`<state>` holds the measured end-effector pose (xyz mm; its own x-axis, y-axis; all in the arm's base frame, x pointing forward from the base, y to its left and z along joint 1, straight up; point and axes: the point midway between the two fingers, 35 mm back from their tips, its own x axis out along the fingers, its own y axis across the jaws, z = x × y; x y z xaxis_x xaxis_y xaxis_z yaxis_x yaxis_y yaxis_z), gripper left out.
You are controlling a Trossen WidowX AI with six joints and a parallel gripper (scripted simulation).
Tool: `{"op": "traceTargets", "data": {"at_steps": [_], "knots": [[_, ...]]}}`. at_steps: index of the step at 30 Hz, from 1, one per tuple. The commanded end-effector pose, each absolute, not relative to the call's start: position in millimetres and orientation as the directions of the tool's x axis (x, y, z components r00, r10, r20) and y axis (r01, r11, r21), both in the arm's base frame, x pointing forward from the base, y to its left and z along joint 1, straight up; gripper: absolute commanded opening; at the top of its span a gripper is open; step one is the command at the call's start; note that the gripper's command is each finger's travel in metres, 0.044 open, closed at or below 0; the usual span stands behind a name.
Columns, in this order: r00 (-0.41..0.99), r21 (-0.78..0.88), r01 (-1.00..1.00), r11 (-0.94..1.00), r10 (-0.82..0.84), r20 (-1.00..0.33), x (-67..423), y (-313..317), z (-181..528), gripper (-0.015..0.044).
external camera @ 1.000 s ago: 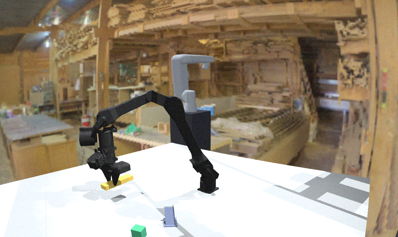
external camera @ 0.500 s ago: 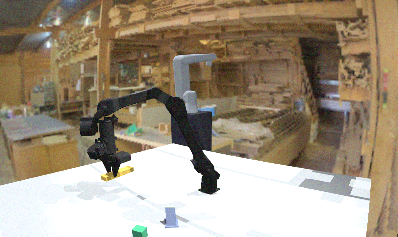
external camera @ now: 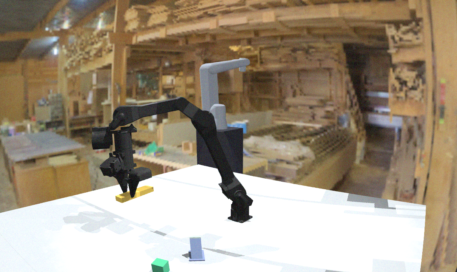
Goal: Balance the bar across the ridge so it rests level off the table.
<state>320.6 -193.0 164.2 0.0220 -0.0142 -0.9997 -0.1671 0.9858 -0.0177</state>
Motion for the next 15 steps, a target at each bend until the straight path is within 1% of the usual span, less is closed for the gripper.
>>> {"op": "traceTargets", "data": {"at_steps": [1, 15], "knots": [[0.027, -0.02, -0.201, 0.979, -0.015, -1.0, 325.9, -177.2, 167.2, 0.0], [0.029, -0.019, -0.323, 0.946, -0.01, -1.0, 340.4, -123.6, 167.6, 0.0]]}}
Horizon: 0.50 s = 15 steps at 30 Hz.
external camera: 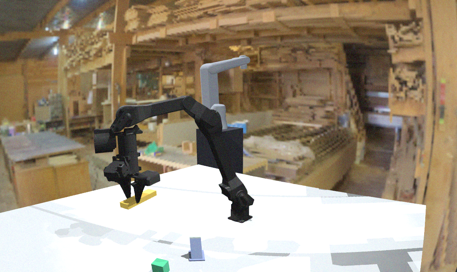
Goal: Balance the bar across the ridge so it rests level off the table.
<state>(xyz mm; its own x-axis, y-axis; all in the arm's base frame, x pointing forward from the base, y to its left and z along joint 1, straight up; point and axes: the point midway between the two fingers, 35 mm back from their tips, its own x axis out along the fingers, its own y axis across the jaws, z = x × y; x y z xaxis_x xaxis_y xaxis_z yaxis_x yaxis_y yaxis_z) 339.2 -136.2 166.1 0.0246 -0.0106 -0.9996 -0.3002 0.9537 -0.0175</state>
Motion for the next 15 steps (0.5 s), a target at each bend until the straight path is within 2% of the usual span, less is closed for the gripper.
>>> {"op": "traceTargets", "data": {"at_steps": [1, 15], "knots": [[0.029, -0.019, -0.332, 0.943, -0.01, -1.0, 341.1, -119.7, 167.7, 0.0], [0.029, -0.018, -0.449, 0.893, -0.005, -1.0, 346.4, -64.7, 167.8, 0.0]]}}
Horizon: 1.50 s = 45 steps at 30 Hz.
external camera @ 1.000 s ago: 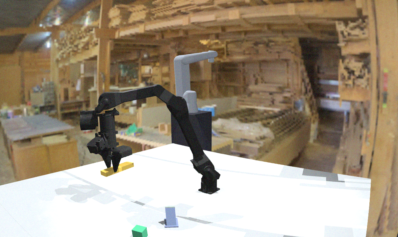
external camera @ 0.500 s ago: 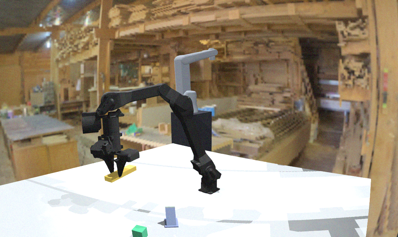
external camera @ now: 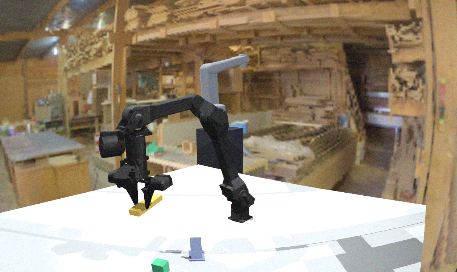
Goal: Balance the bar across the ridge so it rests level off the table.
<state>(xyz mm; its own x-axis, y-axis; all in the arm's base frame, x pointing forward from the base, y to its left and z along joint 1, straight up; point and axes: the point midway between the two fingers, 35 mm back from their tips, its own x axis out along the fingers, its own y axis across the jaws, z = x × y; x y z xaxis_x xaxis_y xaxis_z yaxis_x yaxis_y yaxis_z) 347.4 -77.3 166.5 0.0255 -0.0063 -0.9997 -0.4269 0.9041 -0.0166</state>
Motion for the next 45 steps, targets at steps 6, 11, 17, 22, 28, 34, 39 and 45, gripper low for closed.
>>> {"op": "traceTargets", "data": {"at_steps": [6, 11, 17, 22, 28, 34, 39, 45], "knots": [[0.029, -0.017, -0.497, 0.868, -0.003, -1.0, 346.0, -41.1, 167.8, 0.0], [0.029, -0.017, -0.536, 0.844, -0.002, -1.0, 344.4, -21.4, 167.7, 0.0], [0.029, -0.017, -0.581, 0.814, 0.0, -1.0, 340.9, 2.0, 167.5, 0.0], [0.028, -0.016, -0.618, 0.786, 0.002, -1.0, 336.6, 21.4, 167.4, 0.0], [0.028, -0.016, -0.659, 0.752, 0.004, -1.0, 329.9, 44.2, 167.1, 0.0], [0.027, -0.015, -0.696, 0.717, 0.006, -1.0, 321.7, 65.6, 166.8, 0.0], [0.027, -0.014, -0.724, 0.689, 0.007, -1.0, 313.8, 82.3, 166.5, 0.0], [0.026, -0.014, -0.74, 0.672, 0.008, -1.0, 307.9, 92.6, 166.0, 0.0]]}}
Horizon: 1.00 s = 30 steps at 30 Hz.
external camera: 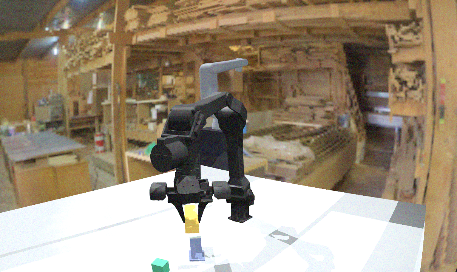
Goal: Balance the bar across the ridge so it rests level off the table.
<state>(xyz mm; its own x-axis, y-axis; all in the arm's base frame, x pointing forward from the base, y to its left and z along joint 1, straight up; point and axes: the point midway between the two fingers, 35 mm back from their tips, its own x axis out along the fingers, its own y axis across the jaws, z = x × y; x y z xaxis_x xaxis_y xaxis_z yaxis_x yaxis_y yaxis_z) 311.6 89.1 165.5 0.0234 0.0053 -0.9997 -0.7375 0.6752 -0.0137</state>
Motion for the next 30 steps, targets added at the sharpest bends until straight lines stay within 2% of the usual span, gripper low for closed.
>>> {"op": "traceTargets", "data": {"at_steps": [1, 30], "knots": [[0.026, -0.014, -0.74, 0.672, 0.008, -1.0, 307.9, 92.7, 165.5, 0.0], [0.026, -0.014, -0.74, 0.672, 0.008, -1.0, 308.1, 93.5, 122.6, 0.0]]}}
